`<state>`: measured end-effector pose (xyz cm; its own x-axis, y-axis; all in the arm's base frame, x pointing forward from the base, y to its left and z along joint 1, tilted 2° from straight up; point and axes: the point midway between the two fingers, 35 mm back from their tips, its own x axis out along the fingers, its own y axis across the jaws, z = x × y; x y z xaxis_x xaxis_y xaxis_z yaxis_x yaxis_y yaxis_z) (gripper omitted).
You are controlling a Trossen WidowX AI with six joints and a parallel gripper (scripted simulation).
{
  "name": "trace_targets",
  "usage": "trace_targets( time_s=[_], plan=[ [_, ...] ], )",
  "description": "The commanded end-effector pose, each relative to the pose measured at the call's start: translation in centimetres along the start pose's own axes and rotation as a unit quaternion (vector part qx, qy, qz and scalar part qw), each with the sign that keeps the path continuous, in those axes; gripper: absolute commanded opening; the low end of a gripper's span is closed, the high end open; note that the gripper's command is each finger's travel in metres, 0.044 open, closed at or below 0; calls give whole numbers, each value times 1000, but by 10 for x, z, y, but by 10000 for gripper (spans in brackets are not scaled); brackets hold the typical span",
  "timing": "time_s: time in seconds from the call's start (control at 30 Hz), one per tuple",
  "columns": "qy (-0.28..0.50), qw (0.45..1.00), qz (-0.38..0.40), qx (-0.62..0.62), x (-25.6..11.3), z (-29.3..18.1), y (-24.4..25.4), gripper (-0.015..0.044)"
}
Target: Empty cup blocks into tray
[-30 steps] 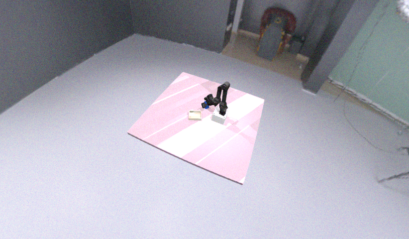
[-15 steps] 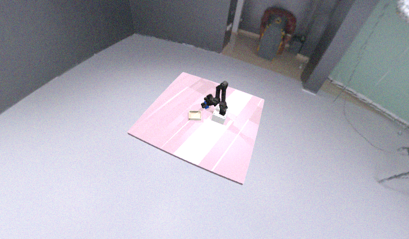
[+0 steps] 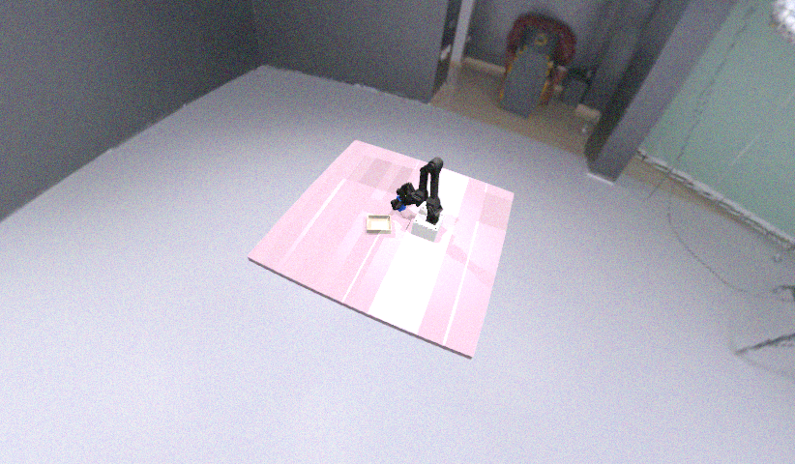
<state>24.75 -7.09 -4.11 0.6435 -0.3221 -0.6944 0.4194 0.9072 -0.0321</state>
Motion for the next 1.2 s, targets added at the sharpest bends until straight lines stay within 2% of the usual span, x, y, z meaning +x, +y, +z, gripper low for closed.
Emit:
trace_targets(
  time_s=[0.0, 0.13, 0.4, 1.17],
  plan=[
    [0, 1000, 1, -2, 0, 0, 0, 229],
    [0, 1000, 1, -2, 0, 0, 0, 202],
    [0, 1000, 1, -2, -5, 6, 0, 0],
    [0, 1000, 2, -2, -28, 29, 0, 0]
  ],
)
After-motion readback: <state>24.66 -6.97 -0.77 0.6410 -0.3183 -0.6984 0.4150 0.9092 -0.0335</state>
